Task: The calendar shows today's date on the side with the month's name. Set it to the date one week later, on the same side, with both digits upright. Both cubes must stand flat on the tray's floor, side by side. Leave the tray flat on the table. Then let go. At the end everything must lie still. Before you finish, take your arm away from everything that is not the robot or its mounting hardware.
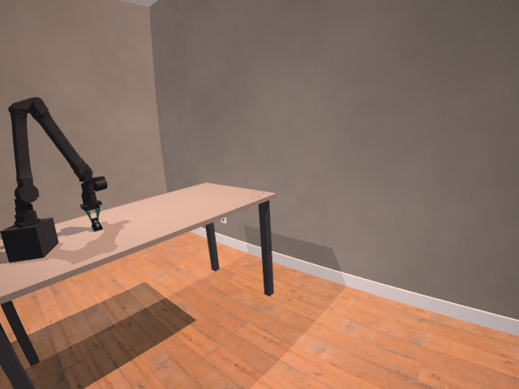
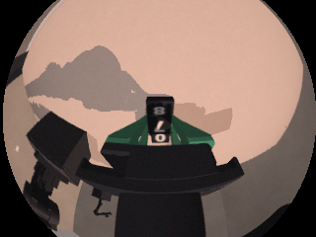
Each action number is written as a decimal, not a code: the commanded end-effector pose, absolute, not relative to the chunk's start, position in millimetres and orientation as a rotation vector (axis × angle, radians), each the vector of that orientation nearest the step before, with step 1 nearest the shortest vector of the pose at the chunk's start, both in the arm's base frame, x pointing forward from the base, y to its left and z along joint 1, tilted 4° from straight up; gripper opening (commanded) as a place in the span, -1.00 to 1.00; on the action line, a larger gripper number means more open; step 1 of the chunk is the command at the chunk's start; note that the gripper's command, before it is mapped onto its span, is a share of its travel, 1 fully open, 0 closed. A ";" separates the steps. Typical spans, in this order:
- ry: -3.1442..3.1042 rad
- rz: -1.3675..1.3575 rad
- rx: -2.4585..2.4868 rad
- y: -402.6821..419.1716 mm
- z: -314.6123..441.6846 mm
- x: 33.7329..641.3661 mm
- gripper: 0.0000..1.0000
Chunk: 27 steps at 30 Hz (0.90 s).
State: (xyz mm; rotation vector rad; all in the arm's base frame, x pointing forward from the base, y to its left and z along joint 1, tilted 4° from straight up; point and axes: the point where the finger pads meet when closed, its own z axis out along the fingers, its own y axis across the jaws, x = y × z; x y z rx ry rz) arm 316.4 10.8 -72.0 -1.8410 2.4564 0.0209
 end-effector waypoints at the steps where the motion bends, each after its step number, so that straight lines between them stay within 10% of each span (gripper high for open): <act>1: 2.431 -0.013 -1.820 13.5 -63.2 331.3 -0.51; 27: 2.430 -0.014 -1.819 13.6 -62.8 334.8 -0.51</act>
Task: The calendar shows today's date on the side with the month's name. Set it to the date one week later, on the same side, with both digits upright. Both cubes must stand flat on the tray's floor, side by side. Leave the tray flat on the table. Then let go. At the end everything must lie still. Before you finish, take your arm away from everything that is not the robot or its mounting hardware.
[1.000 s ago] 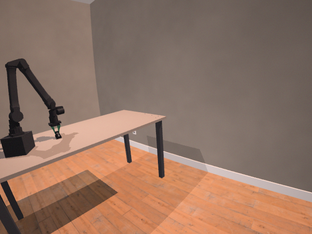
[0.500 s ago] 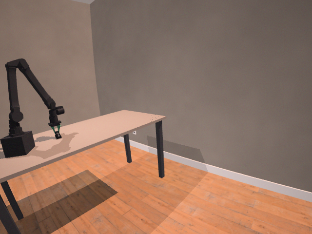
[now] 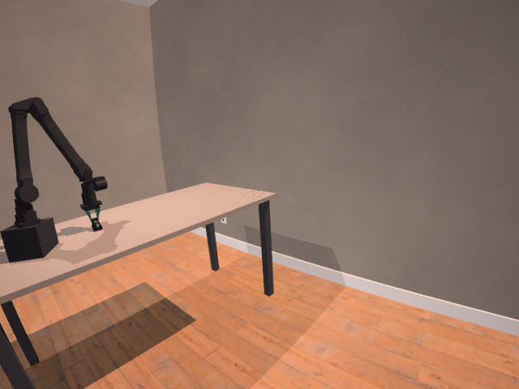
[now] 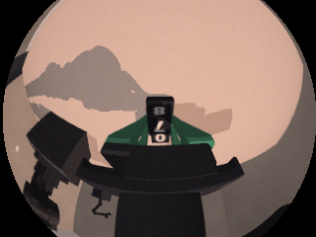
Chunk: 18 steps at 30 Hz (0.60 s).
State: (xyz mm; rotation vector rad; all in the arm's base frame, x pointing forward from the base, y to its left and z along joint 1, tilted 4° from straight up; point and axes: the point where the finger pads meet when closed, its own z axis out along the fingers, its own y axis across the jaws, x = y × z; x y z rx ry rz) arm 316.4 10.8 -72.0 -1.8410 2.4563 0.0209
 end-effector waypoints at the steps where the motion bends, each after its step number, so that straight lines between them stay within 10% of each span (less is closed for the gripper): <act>1: 2.430 -0.014 -1.819 13.6 -62.8 334.9 -0.51; 18: 2.435 -0.008 -1.822 13.6 -64.2 337.9 -0.51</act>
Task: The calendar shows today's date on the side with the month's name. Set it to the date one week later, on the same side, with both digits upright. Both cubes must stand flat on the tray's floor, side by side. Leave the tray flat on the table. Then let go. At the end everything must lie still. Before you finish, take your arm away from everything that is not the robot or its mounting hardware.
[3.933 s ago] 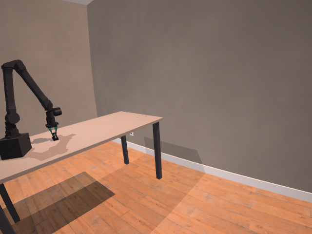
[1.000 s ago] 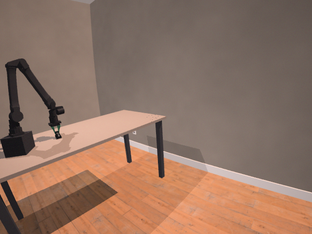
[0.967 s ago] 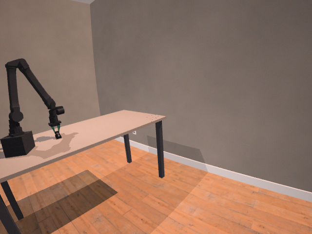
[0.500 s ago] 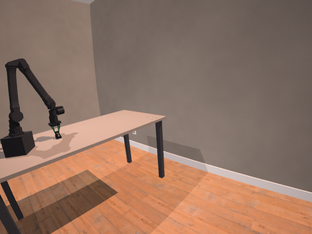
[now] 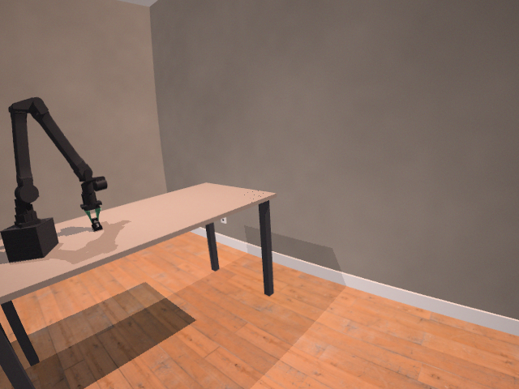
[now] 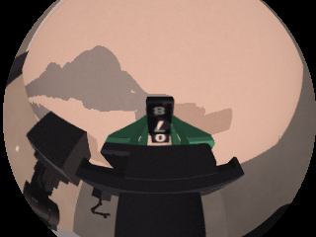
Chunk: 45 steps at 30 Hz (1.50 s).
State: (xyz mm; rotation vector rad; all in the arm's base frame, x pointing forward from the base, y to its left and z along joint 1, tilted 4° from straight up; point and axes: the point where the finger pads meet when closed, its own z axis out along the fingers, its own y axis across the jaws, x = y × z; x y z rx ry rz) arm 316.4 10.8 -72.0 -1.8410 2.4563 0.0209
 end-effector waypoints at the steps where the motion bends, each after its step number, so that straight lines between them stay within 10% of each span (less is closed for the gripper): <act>1: 2.435 -0.008 -1.822 13.6 -64.2 337.9 -0.51; 45: 2.430 -0.014 -1.820 14.2 -73.6 339.7 -0.51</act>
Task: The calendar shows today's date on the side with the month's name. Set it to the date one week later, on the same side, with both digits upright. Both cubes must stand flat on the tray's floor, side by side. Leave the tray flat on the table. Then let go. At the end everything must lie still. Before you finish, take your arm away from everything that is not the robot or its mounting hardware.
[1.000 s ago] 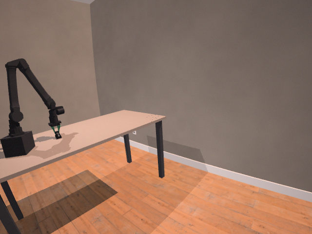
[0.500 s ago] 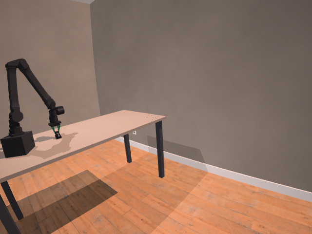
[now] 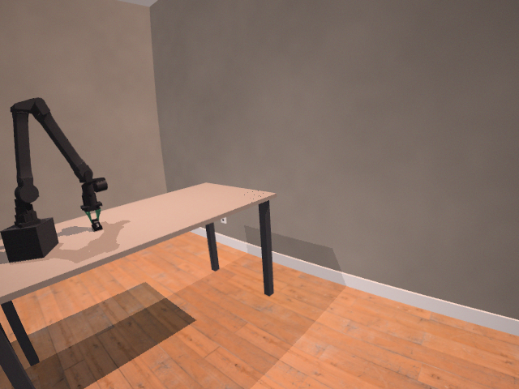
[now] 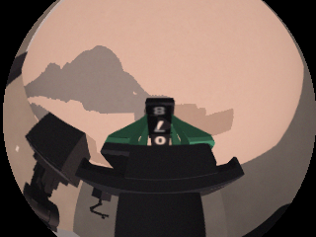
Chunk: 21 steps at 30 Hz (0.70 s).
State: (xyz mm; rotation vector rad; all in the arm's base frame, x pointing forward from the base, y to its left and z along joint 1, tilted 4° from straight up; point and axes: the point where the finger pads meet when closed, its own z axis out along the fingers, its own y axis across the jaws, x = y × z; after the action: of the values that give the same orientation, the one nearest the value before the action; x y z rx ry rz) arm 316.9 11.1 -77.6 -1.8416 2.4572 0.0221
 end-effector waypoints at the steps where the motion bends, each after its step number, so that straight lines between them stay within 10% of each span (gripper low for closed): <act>1: 2.431 -0.013 -1.820 14.1 -74.2 339.4 -0.51; 21: 2.434 -0.009 -1.822 14.1 -77.4 336.9 -0.51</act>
State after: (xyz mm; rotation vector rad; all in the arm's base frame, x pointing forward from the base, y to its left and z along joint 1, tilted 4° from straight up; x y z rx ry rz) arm 317.8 11.3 -81.4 -1.8408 2.4561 0.0206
